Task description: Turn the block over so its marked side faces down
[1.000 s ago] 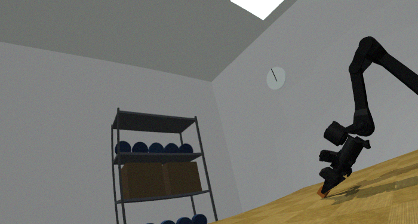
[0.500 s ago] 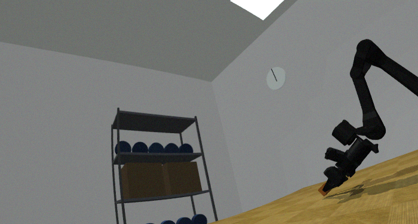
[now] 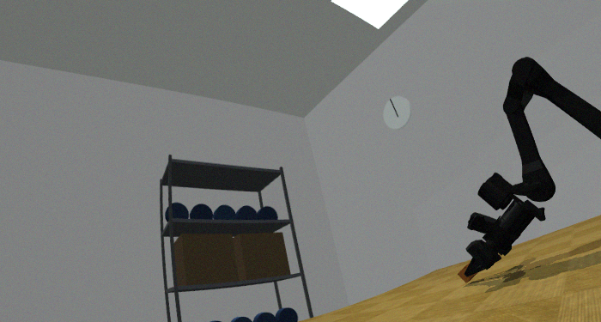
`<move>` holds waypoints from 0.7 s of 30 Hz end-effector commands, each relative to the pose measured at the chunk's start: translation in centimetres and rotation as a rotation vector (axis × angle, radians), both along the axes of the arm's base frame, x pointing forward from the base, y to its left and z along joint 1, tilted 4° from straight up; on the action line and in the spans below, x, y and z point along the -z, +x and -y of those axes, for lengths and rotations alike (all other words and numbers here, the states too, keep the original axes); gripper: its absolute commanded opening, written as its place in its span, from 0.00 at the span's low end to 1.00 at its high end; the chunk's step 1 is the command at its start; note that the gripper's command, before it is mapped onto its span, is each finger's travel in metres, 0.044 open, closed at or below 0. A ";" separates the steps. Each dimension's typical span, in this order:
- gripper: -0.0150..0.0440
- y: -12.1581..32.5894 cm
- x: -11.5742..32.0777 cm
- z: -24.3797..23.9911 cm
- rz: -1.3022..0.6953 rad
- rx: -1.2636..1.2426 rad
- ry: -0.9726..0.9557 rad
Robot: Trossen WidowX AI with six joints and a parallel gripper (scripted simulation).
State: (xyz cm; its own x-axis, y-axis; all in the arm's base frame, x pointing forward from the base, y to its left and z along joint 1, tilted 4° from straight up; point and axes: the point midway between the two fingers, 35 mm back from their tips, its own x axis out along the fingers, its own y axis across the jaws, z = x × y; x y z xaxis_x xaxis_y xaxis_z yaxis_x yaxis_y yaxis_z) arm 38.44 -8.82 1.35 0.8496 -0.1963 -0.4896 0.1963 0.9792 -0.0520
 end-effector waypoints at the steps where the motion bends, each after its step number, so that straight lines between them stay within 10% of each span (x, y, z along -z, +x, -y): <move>1: 0.57 0.0 0.0 0.0 0.001 -0.005 -0.002; 11: 1.00 0.0 0.0 0.0 0.001 -0.005 -0.002; 21: 1.00 0.0 0.0 0.0 0.001 -0.005 -0.002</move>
